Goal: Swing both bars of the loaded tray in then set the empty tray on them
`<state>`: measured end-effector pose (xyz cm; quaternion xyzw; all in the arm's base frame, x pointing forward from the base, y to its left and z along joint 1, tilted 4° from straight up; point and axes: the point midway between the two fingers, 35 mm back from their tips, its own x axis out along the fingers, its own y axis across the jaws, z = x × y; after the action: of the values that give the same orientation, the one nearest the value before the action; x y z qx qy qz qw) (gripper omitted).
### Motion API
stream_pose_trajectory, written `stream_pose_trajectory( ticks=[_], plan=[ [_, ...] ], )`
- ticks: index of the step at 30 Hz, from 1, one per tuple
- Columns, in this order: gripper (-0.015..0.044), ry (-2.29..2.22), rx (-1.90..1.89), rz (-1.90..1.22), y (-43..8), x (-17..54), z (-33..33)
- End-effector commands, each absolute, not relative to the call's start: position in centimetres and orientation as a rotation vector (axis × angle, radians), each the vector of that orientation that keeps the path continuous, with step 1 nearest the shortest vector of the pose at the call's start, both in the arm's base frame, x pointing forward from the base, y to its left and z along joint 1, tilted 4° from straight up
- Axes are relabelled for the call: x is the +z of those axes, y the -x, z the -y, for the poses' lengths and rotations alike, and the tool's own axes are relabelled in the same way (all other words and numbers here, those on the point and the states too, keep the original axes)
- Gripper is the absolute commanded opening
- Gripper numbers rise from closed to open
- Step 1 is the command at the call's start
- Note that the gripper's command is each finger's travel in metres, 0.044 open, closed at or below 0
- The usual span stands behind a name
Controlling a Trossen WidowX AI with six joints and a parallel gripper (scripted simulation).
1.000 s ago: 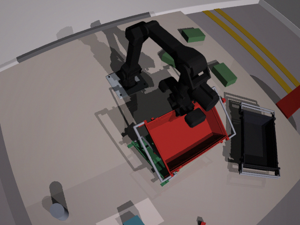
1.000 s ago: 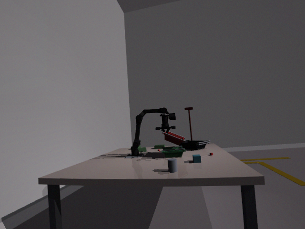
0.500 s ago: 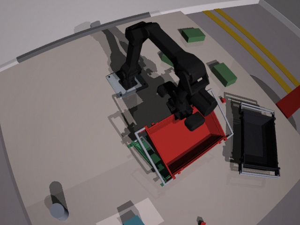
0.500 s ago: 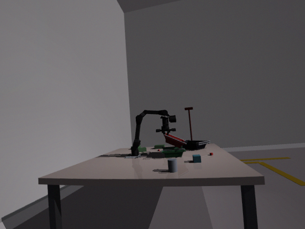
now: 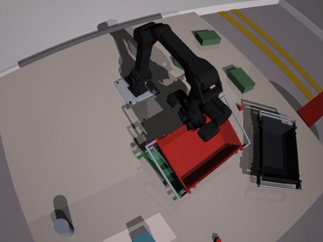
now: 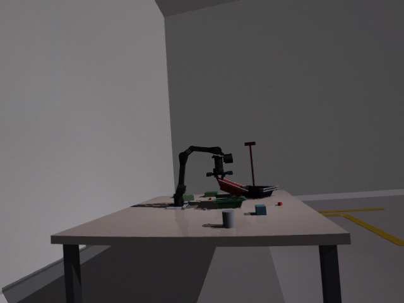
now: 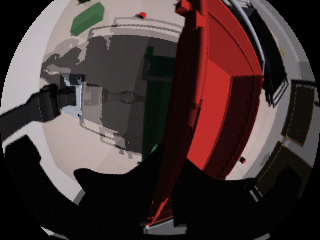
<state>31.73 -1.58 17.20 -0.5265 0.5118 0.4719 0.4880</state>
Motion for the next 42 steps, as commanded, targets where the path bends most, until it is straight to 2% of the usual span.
stream_pose_trajectory(
  ticks=[1, 42],
  plan=[
    [0.0, 1.29, 1.163, -1.236, -31.3, 17.0, 1.6],
    [0.0, 1.292, 1.166, -1.236, -30.2, 15.2, 2.3]
  ],
)
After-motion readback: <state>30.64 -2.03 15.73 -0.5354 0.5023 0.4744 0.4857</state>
